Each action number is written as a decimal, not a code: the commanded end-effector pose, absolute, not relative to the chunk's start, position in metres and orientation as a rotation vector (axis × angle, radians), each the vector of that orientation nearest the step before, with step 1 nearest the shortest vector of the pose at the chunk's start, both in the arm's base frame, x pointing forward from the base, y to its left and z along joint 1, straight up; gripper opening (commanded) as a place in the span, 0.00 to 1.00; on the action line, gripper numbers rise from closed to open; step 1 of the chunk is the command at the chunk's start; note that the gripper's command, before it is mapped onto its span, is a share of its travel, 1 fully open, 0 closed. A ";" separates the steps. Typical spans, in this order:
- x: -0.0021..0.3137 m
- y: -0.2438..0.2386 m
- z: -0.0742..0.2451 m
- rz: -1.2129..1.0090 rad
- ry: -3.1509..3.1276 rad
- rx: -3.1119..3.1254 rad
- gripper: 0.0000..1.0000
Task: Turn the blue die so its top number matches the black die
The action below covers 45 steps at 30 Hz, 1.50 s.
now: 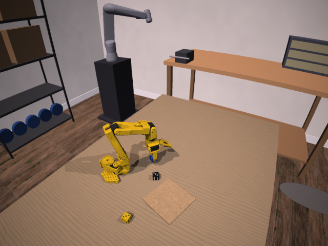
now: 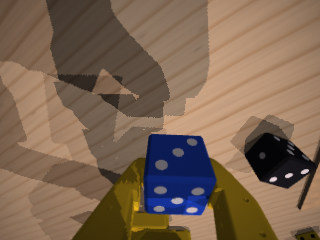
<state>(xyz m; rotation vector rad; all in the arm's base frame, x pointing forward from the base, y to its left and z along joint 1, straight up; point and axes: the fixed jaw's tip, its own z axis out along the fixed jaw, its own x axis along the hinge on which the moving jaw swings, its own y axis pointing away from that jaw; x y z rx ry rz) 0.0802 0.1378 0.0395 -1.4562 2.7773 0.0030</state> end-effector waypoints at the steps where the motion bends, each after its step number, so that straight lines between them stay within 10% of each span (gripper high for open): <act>1: 0.083 0.145 0.044 0.047 2.734 -1.434 0.00; 45: 0.084 0.145 0.030 0.047 2.734 -1.434 0.00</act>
